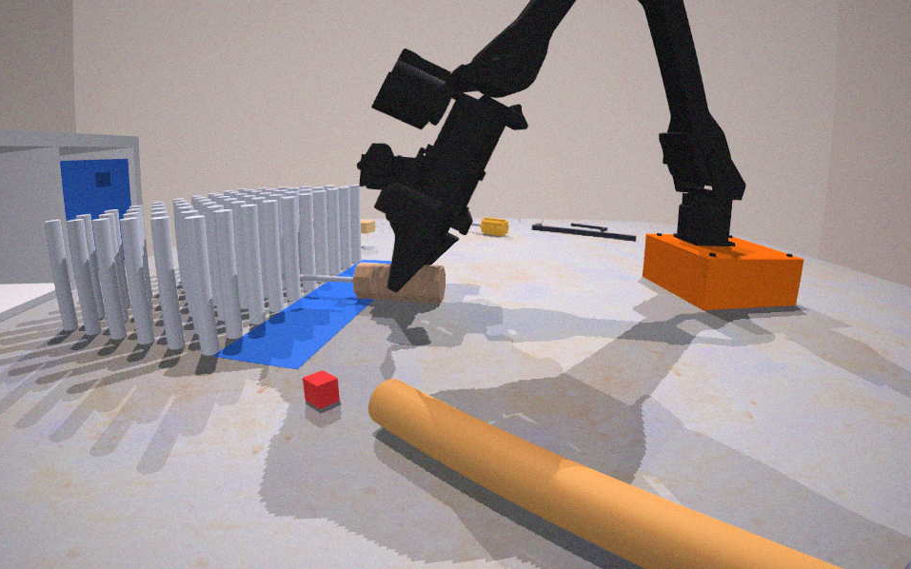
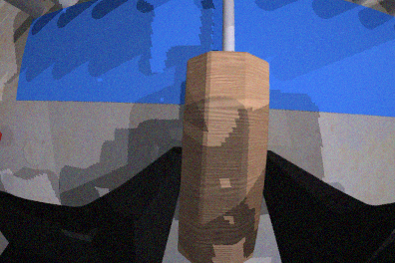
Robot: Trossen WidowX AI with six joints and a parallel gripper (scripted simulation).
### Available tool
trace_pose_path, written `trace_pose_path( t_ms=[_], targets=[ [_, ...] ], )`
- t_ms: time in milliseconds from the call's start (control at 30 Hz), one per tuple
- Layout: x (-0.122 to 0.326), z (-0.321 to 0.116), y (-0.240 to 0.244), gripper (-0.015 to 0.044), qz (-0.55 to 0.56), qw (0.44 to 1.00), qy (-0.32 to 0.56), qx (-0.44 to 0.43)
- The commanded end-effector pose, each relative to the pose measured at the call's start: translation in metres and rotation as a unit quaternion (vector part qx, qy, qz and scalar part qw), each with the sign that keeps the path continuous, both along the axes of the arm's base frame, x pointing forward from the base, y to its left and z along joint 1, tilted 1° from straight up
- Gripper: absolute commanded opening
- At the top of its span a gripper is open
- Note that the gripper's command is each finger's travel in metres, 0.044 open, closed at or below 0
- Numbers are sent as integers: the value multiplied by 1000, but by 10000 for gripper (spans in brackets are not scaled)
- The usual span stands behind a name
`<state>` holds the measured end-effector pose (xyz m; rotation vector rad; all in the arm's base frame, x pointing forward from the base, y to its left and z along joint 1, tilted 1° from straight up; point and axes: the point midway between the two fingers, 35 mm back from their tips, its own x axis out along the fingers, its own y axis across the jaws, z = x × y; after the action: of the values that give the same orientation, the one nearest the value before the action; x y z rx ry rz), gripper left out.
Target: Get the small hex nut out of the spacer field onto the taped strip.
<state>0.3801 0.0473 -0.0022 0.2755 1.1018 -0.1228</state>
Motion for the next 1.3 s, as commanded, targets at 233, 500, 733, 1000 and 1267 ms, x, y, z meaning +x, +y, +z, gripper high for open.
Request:
trace_pose_path(
  t_ms=[233, 500, 733, 1000, 1267],
  targets=[
    [-7, 0, 1, 0, -3, 1000, -1, 0],
    [-12, 0, 2, 0, -3, 1000, -1, 0],
    [-16, 0, 3, 0, -3, 1000, -1, 0],
    [-21, 0, 4, 0, -3, 1000, -1, 0],
    [-26, -1, 6, 0, -3, 1000, 0, 0]
  ],
)
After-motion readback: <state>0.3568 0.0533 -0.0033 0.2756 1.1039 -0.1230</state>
